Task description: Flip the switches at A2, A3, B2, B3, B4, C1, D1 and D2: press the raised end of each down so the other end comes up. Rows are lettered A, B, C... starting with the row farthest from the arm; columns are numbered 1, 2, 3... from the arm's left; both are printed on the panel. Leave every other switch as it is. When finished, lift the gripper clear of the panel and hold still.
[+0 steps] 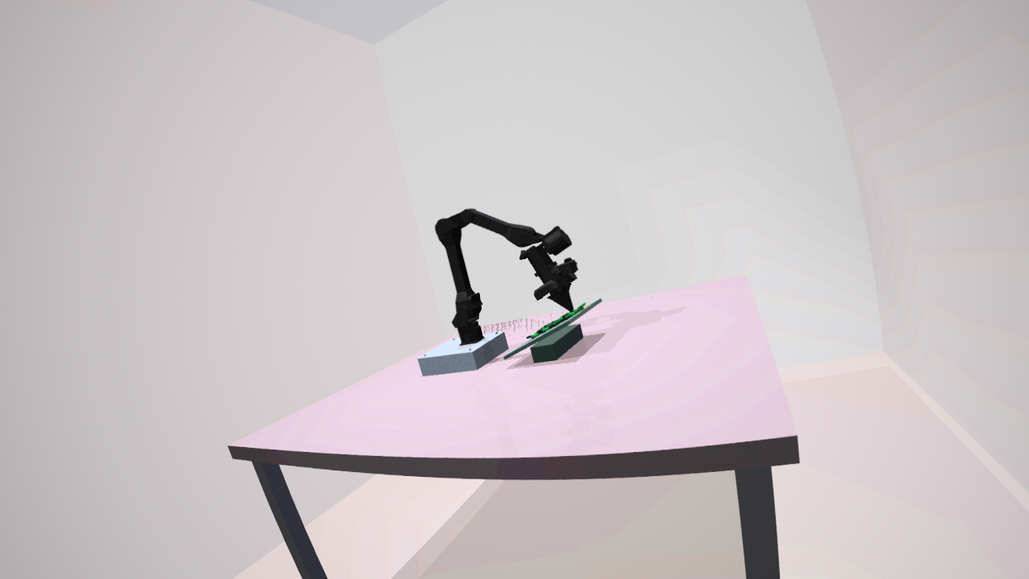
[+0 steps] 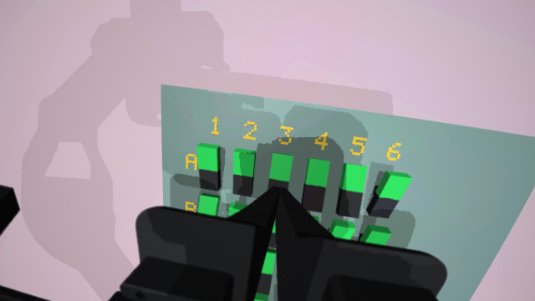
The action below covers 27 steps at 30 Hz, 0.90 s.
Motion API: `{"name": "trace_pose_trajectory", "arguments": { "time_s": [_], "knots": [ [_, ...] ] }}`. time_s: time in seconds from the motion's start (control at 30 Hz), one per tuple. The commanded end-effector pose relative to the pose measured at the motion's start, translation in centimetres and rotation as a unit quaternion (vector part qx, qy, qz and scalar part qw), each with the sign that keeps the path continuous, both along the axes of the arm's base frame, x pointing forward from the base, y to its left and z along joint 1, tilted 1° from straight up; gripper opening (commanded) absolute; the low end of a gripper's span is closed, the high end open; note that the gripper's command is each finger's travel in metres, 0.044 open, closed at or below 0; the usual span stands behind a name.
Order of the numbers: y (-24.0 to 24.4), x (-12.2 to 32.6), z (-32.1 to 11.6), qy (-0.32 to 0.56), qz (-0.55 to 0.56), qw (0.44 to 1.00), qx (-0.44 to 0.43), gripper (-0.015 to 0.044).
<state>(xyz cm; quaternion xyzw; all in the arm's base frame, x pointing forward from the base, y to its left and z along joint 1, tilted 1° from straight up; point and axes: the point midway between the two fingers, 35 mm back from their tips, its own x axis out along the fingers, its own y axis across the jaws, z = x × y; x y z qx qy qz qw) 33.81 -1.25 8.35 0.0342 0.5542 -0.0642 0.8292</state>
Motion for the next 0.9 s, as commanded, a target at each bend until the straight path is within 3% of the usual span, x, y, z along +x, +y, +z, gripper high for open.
{"name": "trace_pose_trajectory", "arguments": {
  "time_s": [0.0,0.43,0.63,0.87],
  "knots": [
    [0.1,0.1,-0.4,0.003,0.004,1.0,0.001,0.0],
    [0.0,0.1,-0.5,0.003,0.004,1.0,0.001,0.0],
    [0.4,-2.0,5.5,0.016,0.004,1.0,0.003,0.0],
    [0.6,-2.2,5.7,0.017,0.004,1.0,0.003,0.0]
  ]
}}
